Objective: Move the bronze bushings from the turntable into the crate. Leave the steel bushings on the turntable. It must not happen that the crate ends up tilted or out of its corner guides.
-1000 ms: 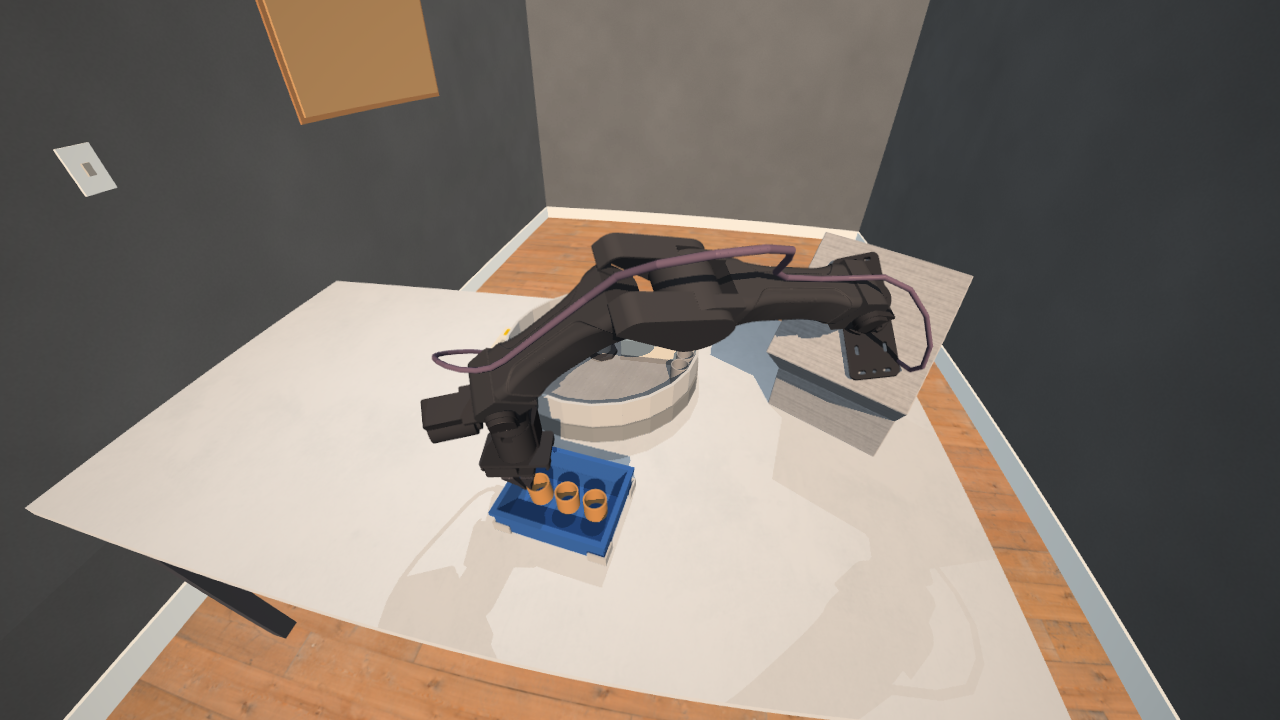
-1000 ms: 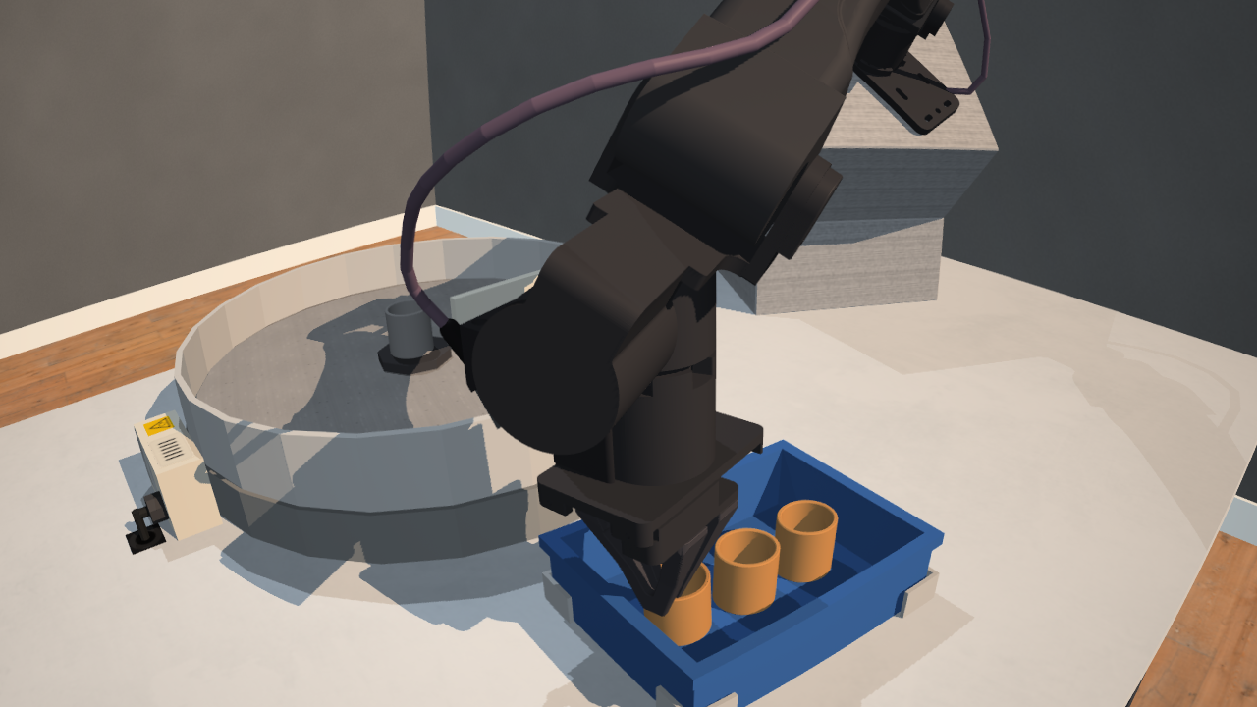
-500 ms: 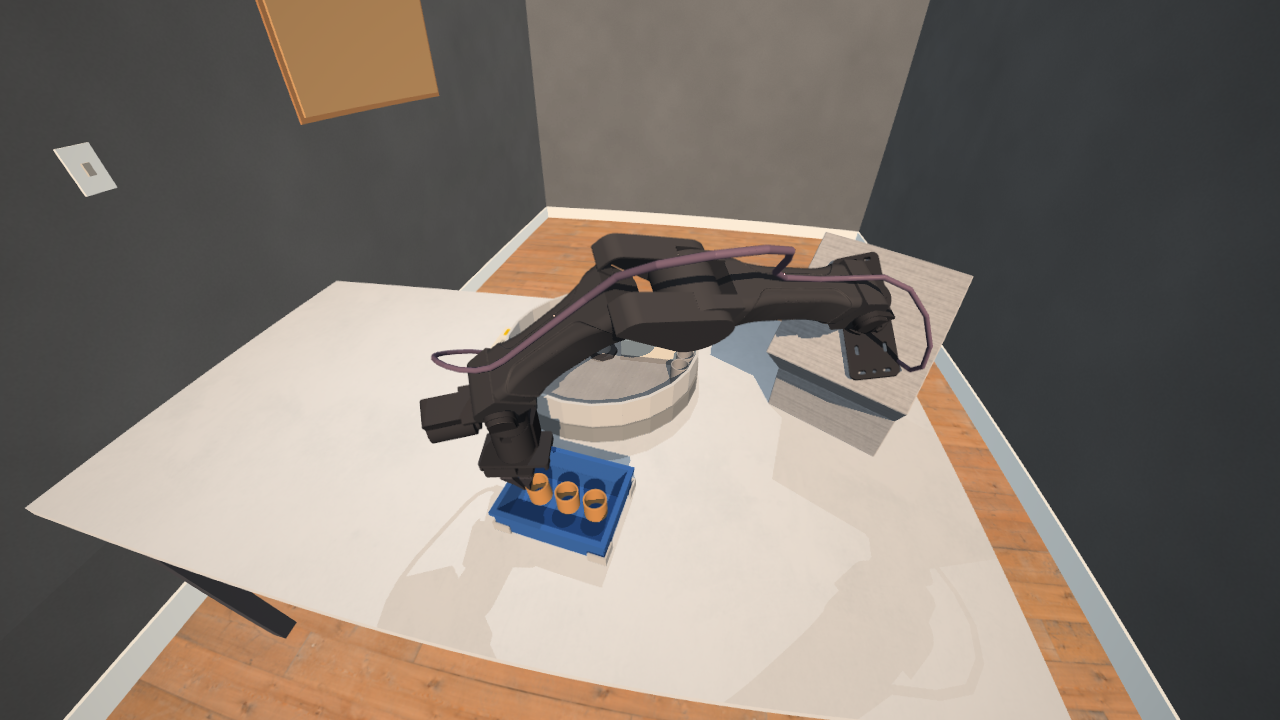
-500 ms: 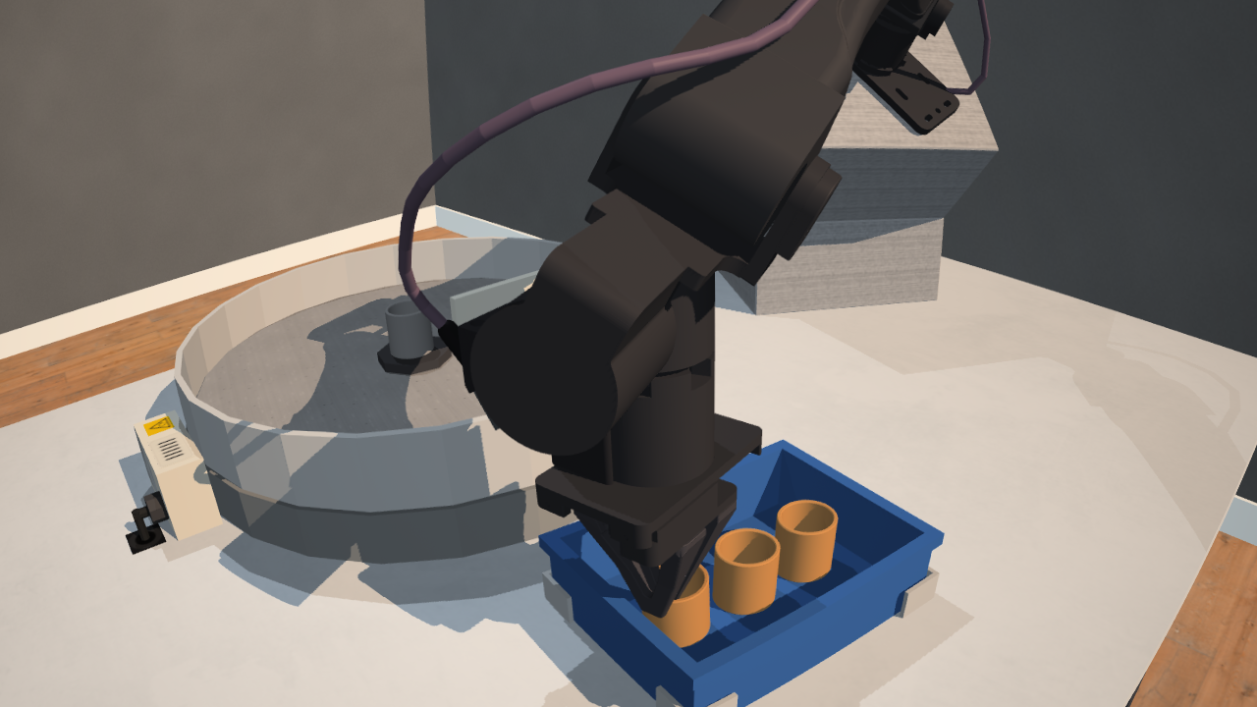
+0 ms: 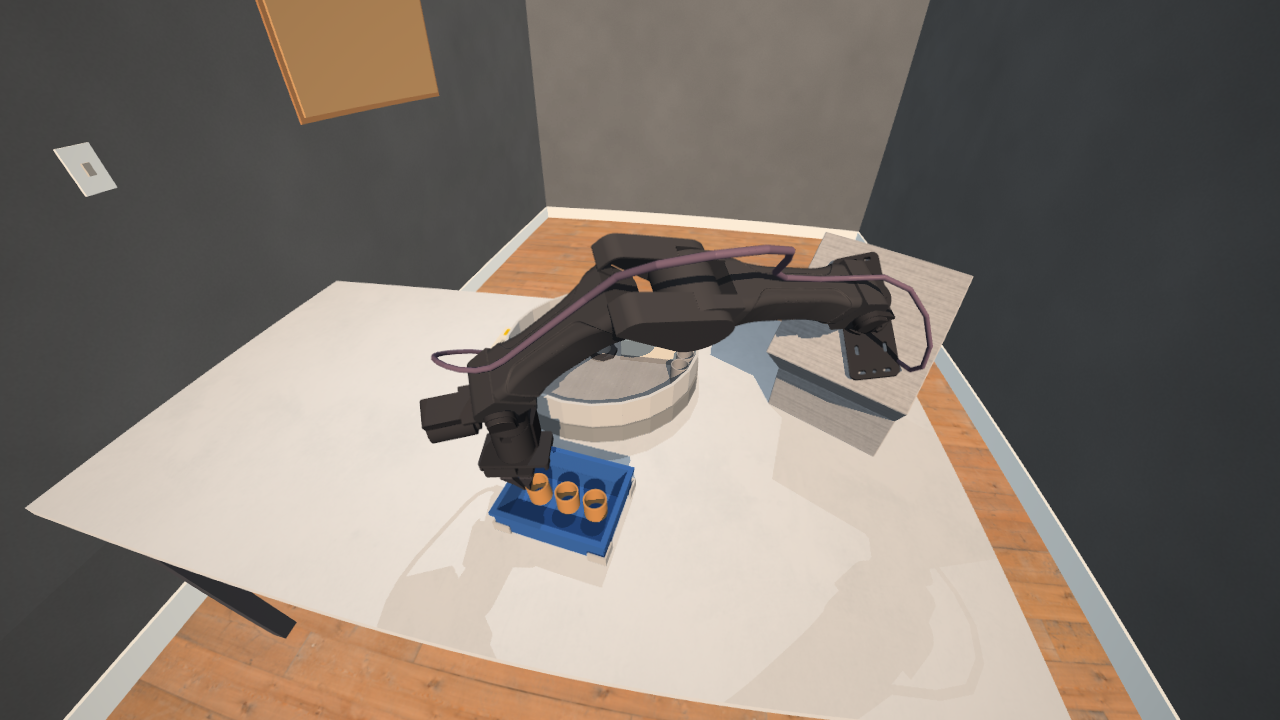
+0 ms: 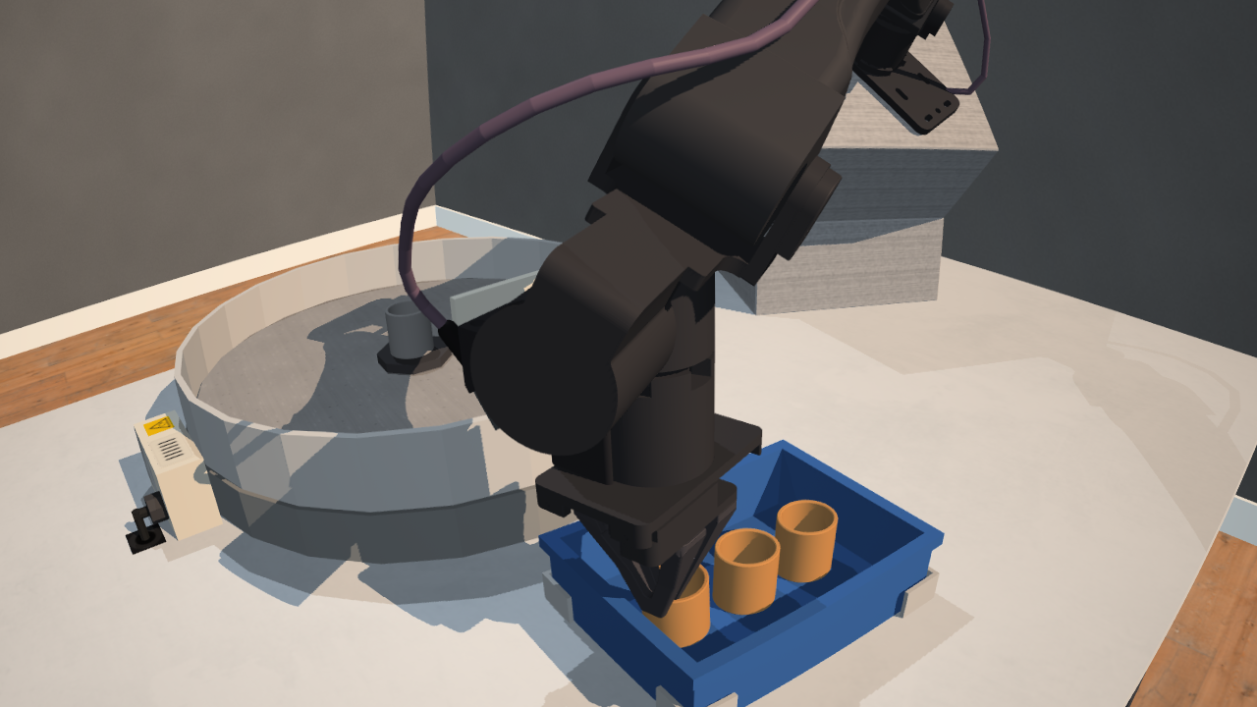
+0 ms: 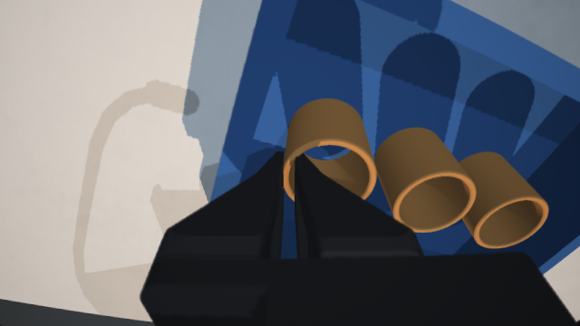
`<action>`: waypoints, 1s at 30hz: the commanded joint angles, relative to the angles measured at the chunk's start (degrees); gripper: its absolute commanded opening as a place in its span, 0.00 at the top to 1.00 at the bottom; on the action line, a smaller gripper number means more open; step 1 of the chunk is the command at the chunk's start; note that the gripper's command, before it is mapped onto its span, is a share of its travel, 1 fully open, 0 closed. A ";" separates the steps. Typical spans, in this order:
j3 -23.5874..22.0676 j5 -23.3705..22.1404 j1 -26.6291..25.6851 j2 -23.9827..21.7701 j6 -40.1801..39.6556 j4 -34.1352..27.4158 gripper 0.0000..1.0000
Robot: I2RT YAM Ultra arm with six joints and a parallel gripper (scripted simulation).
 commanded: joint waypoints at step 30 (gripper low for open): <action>2.44 0.70 -1.33 0.70 -0.05 -1.13 1.00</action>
